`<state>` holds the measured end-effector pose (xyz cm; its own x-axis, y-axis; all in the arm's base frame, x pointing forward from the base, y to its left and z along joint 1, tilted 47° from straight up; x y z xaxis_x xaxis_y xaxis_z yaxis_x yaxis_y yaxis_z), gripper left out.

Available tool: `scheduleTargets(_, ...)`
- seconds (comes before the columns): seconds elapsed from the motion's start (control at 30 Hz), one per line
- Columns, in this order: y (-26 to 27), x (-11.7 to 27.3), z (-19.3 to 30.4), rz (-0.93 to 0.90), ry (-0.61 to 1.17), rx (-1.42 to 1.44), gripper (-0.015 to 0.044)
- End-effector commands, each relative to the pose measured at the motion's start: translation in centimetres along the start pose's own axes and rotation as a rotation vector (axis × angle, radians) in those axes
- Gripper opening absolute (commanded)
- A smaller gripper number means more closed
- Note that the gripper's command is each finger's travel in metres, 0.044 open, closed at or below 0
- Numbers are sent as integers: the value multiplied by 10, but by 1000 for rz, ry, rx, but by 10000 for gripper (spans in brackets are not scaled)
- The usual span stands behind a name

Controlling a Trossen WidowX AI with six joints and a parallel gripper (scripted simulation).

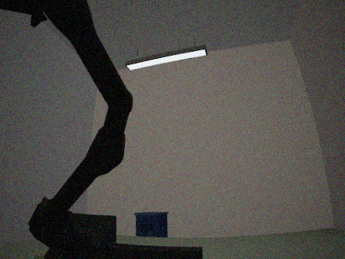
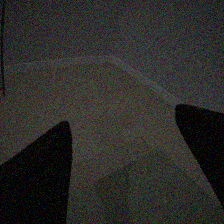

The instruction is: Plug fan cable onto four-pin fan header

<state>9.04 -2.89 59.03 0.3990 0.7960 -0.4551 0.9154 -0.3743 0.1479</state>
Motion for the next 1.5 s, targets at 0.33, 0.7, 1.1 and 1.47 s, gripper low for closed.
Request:
scheduleTargets(0.33,-27,-17,3,-74,75,-194,216)
scheduleTargets(0.7,-54,-63,32,-203,277,-535,210)
scheduleTargets(1.1,-33,-108,87,-314,570,-826,210)
scheduleTargets(1.47,26,-122,146,-384,878,-993,210)
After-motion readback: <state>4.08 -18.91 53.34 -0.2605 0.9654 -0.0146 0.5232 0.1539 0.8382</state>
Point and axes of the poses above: the point midway between the two fingers, 35 mm back from their tips, its own x axis back along the fingers, its own y axis across the jaws, z = x × y, the point moved 1 cm from there along x, back along the fingers, and after that the axes turned 3 degrees about -x, right-handed, at the moved point
